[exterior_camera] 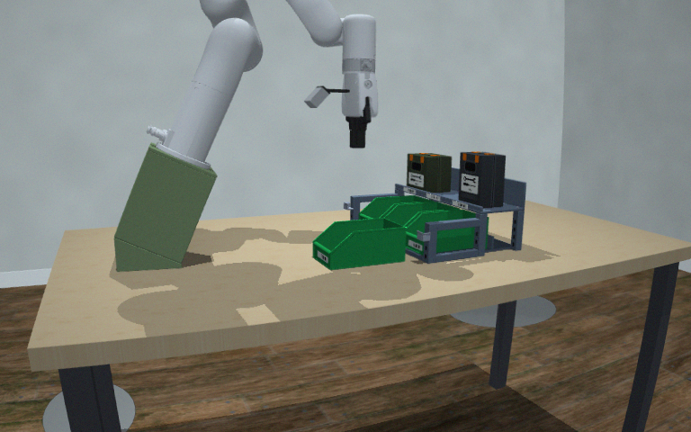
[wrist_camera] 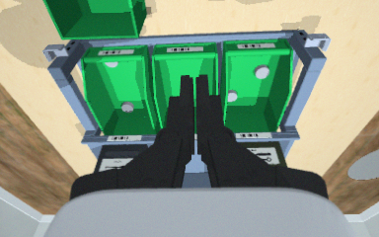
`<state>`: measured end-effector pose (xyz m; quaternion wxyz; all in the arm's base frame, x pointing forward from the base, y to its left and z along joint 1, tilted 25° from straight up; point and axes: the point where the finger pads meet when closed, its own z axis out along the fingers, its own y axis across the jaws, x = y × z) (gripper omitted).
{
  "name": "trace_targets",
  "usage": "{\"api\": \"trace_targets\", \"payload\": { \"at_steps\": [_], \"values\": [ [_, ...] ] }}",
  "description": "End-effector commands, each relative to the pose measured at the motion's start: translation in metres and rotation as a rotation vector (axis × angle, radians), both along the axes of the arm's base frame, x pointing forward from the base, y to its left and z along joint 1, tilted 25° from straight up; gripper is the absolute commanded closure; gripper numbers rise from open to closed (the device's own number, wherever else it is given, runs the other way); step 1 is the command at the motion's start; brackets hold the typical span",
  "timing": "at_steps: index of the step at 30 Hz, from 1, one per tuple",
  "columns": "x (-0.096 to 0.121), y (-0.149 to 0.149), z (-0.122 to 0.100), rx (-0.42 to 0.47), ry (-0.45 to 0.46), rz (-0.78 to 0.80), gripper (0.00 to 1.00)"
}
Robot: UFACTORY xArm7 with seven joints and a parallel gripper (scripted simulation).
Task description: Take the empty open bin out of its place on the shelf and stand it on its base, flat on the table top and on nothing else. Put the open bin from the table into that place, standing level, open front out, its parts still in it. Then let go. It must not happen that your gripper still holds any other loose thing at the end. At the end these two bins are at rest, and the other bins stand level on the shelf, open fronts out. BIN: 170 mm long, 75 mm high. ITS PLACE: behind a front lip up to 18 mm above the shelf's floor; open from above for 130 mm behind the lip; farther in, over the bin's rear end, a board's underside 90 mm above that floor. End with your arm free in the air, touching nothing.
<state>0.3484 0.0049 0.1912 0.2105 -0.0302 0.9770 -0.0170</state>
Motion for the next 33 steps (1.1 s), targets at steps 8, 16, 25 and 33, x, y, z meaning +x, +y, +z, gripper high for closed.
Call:
{"api": "trace_targets", "payload": {
  "at_steps": [8, 16, 25, 33],
  "values": [
    [0.003, -0.007, -0.006, 0.011, -0.008, 0.004, 1.00],
    [0.004, -0.042, -0.044, 0.029, -0.017, -0.001, 1.00],
    [-0.007, -0.071, -0.076, 0.011, -0.005, -0.019, 1.00],
    [-0.009, -0.075, -0.080, 0.007, -0.002, -0.022, 1.00]
  ]
}}
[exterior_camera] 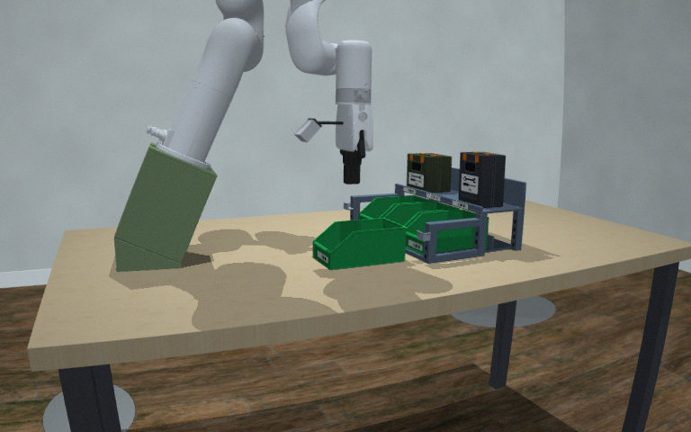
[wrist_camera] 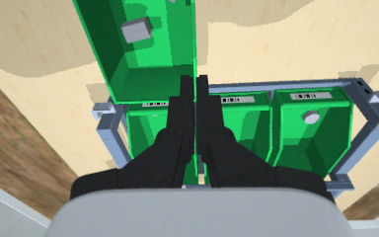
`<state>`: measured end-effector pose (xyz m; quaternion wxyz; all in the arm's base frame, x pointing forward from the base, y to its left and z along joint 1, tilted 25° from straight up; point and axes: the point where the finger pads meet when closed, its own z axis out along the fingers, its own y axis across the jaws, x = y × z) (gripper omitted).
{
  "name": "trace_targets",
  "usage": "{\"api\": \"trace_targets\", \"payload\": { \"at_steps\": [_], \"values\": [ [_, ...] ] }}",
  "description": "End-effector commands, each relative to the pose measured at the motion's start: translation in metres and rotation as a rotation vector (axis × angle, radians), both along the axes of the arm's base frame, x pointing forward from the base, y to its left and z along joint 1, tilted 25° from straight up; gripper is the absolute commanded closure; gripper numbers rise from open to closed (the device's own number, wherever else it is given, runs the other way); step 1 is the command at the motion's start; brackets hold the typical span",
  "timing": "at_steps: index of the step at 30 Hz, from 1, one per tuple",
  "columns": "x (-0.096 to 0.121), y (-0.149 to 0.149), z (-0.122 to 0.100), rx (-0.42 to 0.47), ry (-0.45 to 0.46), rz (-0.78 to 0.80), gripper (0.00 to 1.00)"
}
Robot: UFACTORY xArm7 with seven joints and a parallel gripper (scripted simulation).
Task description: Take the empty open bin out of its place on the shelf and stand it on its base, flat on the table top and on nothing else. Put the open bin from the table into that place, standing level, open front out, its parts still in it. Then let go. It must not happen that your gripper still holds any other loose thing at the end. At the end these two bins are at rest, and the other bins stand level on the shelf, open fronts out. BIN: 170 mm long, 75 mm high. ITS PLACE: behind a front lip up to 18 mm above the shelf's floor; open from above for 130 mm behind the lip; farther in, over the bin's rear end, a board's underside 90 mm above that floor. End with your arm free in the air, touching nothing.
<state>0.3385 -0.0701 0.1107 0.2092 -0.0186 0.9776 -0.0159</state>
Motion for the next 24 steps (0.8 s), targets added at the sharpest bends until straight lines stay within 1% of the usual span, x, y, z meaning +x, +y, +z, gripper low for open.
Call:
{"api": "trace_targets", "payload": {
  "at_steps": [1, 17, 18, 24],
  "values": [
    [0.0011, -0.0005, 0.0006, 0.000, -0.004, 0.000, 1.00],
    [0.0011, -0.0005, 0.0006, 0.000, -0.004, 0.000, 1.00],
    [0.0011, -0.0005, 0.0006, 0.000, -0.004, 0.000, 0.74],
    [0.0011, -0.0005, 0.0006, 0.000, -0.004, 0.000, 0.74]
  ]
}}
